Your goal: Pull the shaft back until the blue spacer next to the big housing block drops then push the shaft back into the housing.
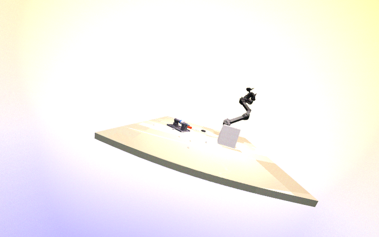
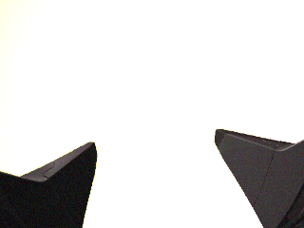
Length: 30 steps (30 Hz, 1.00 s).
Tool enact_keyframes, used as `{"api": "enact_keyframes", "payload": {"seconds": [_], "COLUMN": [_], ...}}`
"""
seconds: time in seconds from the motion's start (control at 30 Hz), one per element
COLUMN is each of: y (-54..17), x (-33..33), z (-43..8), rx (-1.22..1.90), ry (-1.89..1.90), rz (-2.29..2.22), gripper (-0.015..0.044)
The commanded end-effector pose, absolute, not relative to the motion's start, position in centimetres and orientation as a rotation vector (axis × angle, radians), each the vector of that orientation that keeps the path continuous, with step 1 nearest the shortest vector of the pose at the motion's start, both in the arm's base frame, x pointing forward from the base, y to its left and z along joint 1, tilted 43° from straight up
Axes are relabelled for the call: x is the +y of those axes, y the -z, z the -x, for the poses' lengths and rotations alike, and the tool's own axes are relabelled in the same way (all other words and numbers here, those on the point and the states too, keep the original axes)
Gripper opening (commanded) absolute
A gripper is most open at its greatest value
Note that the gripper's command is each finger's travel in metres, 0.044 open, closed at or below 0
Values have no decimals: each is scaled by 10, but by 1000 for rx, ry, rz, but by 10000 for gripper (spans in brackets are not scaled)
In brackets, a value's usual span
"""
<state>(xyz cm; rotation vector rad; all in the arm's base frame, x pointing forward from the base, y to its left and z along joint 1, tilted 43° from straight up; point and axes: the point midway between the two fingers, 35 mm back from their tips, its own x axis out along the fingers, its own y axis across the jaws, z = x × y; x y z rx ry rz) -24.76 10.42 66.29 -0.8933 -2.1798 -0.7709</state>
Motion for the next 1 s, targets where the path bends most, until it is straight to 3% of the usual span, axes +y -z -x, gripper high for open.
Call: {"api": "enact_keyframes", "payload": {"seconds": [0.0, 0.5, 0.97], "y": [-664, -716, -660], "x": [103, 3, -50], "z": [245, 26, -189], "rx": [-2174, -1685, -1182], "ry": [768, 558, 475], "rz": [888, 497, 207], "gripper": [426, 440, 440]}}
